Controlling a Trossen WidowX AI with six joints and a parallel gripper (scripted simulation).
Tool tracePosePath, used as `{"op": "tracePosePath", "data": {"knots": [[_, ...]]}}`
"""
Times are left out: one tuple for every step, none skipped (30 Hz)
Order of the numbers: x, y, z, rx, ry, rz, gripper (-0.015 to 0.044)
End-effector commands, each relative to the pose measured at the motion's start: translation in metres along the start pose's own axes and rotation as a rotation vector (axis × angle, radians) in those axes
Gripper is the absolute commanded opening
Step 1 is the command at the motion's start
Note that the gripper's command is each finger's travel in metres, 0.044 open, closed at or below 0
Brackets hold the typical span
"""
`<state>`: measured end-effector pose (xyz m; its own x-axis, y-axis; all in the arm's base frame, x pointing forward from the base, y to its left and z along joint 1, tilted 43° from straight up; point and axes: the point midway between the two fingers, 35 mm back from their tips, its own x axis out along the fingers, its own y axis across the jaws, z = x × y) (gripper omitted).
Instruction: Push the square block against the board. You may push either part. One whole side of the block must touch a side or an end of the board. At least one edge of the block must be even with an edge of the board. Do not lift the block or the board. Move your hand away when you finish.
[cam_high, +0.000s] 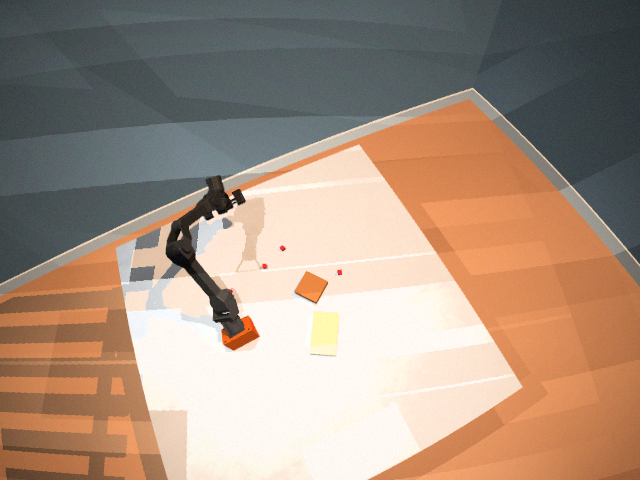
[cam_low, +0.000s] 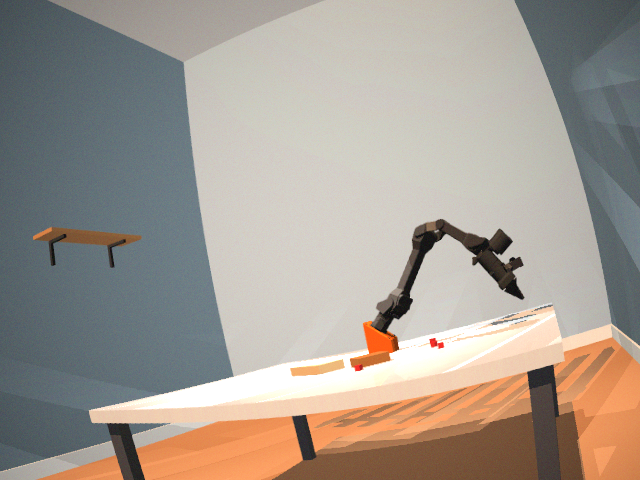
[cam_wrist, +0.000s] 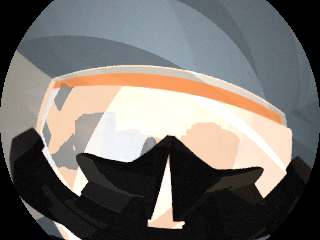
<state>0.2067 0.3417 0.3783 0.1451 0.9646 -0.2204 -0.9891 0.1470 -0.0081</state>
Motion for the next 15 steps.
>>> {"op": "tracePosePath", "data": {"knots": [[0.001,-0.02,-0.026,0.106,0.064,-0.03,0.0],[0.0,-0.024,-0.032,0.132,0.077,-0.04,0.0],[-0.001,-0.029,-0.038,0.158,0.091,-0.049,0.0],[-0.002,-0.034,-0.044,0.184,0.104,-0.059,0.0],[-0.003,-0.038,-0.05,0.21,0.116,-0.069,0.0],[-0.005,-0.043,-0.056,0.235,0.128,-0.08,0.0],[-0.006,-0.048,-0.061,0.26,0.139,-0.09,0.0],[-0.008,-0.052,-0.067,0.285,0.15,-0.101,0.0],[-0.009,-0.056,-0.072,0.31,0.161,-0.112,0.0],[-0.011,-0.061,-0.078,0.335,0.171,-0.122,0.0],[-0.013,-0.065,-0.083,0.361,0.181,-0.133,0.0],[-0.015,-0.069,-0.089,0.386,0.191,-0.144,0.0],[-0.018,-0.073,-0.094,0.412,0.2,-0.155,0.0],[-0.02,-0.077,-0.1,0.438,0.21,-0.166,0.0],[-0.022,-0.08,-0.105,0.464,0.219,-0.177,0.0]]}}
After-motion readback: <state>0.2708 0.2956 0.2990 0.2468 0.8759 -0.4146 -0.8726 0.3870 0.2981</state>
